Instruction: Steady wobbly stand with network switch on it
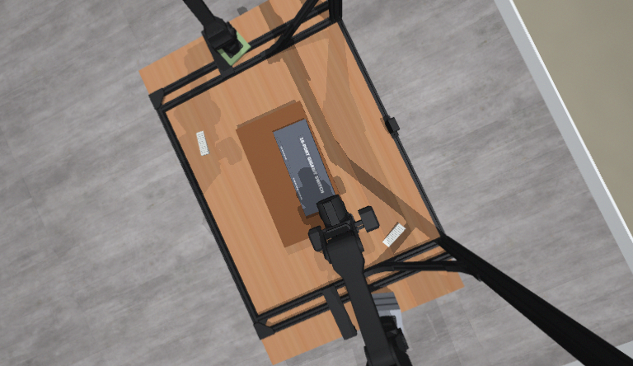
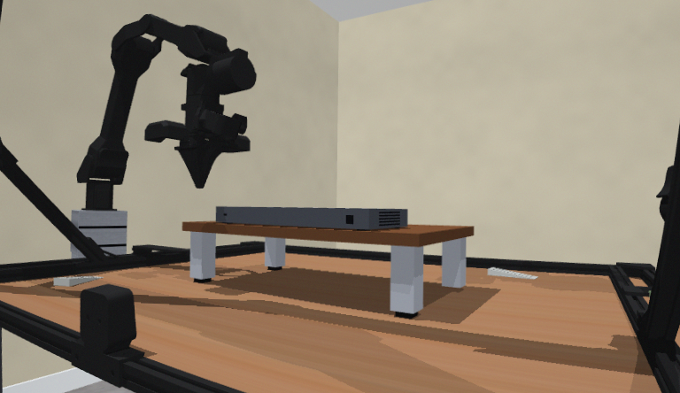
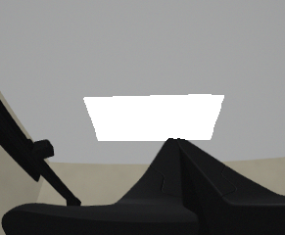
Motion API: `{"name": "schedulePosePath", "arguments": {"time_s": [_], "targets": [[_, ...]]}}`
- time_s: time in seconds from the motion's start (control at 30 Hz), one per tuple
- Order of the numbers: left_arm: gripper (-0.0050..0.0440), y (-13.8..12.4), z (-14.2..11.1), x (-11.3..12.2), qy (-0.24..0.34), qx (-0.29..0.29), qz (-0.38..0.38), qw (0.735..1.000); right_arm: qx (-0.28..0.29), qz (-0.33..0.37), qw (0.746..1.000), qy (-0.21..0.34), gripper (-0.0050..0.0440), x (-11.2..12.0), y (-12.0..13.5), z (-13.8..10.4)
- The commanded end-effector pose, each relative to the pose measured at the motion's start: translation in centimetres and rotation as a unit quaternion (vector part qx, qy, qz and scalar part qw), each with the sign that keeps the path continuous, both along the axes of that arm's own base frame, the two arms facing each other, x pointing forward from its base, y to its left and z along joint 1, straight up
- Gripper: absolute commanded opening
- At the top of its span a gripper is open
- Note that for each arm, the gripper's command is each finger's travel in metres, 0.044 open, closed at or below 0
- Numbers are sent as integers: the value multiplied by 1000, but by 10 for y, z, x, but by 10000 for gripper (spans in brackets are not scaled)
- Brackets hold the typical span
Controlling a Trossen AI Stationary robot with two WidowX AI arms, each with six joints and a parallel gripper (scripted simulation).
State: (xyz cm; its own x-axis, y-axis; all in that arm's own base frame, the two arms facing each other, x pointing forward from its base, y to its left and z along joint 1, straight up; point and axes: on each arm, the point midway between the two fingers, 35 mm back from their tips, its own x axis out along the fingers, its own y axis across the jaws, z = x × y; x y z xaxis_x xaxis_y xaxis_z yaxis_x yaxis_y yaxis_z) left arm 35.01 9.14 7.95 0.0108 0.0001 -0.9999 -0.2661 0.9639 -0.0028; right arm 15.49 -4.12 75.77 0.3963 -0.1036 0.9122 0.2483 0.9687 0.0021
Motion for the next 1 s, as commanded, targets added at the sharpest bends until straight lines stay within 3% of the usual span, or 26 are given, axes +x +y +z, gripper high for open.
{"name": "schedulePosePath", "arguments": {"time_s": [0.0, 0.3, 0.53, 0.97], "targets": [[0, 0, 0, 0, 0, 0, 0, 1000, -7, -1, 1000, -28, 0, -11, 3, 7], [0, 0, 0, 0, 0, 0, 0, 1000, -62, -5, 971, -231, 0, -116, 31, 44], [0, 0, 0, 0, 0, 0, 0, 1000, -59, -4, 974, -219, 0, -115, 31, 37], [0, 0, 0, 0, 0, 0, 0, 1000, -71, -6, 961, -268, 0, -136, 36, 46]]}}
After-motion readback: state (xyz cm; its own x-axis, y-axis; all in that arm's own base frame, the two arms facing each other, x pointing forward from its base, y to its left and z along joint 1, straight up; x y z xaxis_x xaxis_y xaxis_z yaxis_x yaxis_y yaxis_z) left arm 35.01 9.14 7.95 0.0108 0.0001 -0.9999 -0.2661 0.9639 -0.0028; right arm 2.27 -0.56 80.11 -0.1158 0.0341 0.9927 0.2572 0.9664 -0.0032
